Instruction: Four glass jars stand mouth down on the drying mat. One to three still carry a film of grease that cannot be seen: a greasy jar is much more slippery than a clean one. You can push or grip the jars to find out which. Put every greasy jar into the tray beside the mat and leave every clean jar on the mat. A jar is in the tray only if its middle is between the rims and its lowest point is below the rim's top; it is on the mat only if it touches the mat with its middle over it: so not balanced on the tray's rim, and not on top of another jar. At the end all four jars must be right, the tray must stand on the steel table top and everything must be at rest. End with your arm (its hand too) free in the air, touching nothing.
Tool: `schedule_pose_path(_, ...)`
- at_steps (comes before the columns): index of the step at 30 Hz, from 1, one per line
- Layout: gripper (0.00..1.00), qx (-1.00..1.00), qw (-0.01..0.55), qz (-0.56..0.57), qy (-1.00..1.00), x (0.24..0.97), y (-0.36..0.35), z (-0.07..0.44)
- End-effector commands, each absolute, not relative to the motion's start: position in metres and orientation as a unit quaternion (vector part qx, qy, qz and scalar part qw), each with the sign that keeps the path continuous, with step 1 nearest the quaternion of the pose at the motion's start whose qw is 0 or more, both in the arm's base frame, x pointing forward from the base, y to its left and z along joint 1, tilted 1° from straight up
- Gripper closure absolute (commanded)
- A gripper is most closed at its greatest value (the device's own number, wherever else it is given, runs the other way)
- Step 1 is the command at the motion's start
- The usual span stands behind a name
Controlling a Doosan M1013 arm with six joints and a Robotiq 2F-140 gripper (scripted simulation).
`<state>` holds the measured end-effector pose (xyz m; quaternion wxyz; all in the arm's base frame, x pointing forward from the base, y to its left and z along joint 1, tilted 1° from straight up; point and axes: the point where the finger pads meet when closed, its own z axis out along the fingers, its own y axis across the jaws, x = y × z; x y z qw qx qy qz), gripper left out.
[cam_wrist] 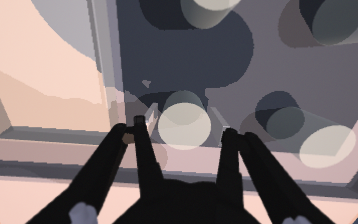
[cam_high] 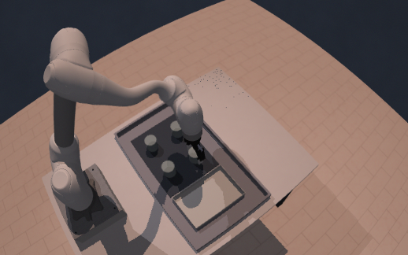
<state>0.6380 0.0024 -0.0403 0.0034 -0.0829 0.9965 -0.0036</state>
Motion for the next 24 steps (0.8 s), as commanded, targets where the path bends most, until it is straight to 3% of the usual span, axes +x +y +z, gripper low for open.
schedule_pose_path(1, 0.44, -0.083, 0.004, -0.004, 0.997, 0.638, 0.0025, -0.0402)
schedule_pose_path(24, 0.5, -0.083, 0.004, -0.004, 0.997, 0.638, 0.0025, -0.0402)
